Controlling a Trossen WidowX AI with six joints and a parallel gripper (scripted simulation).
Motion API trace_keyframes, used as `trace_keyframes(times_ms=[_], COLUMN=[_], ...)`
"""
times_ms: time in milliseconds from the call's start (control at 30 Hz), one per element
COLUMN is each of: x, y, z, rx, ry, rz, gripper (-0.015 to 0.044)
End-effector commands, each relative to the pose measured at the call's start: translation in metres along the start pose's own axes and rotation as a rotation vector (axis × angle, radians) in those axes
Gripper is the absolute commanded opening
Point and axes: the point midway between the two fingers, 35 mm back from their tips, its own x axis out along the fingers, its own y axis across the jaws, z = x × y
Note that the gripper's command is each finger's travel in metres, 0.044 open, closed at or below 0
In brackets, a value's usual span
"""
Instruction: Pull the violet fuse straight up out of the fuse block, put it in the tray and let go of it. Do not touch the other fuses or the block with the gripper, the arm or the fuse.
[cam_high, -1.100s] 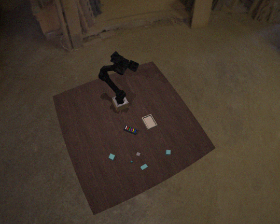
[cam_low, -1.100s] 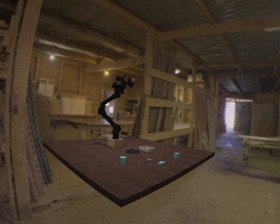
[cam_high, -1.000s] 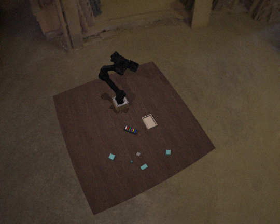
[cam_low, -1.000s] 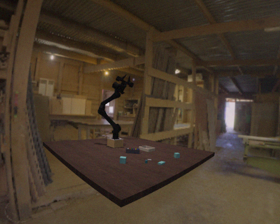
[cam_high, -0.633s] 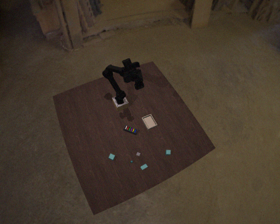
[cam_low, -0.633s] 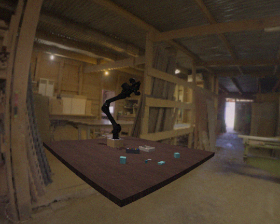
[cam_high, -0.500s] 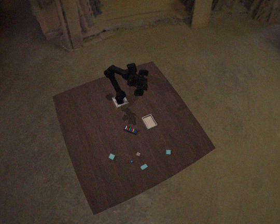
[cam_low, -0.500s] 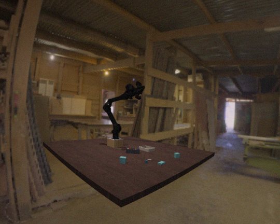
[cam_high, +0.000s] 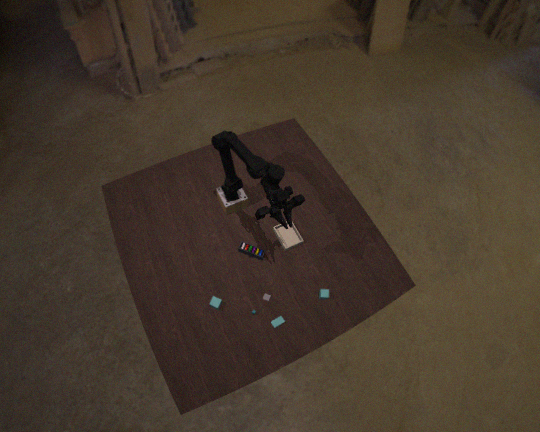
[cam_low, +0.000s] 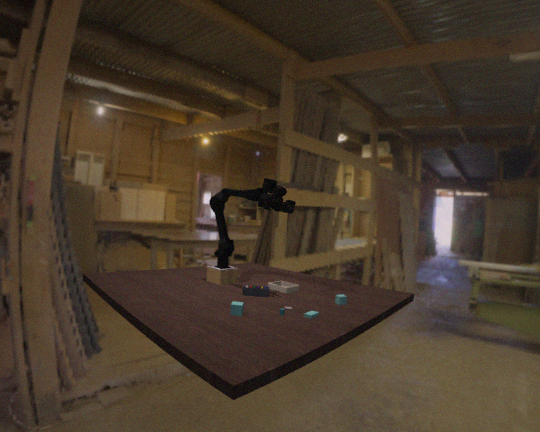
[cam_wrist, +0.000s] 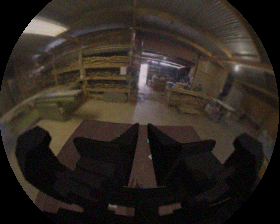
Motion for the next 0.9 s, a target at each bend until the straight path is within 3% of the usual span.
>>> trace_keyframes(times_ms=[0,233,467,667,867], x=[0.028,0.044,0.040,0.023,-0.001], y=[-0.008,-0.024,-0.042,-0.054,-0.062], z=[-0.072,-0.155,-0.230,-0.288,-0.330], rx=[-0.441,-0.997,-1.440,-1.729,-1.885], ry=[0.245,0.518,0.688,0.707,0.587], rz=[0.038,0.247,0.618,1.054,1.477], gripper=[0.0065,0.0065,0.0065,0.0065,0.0065])
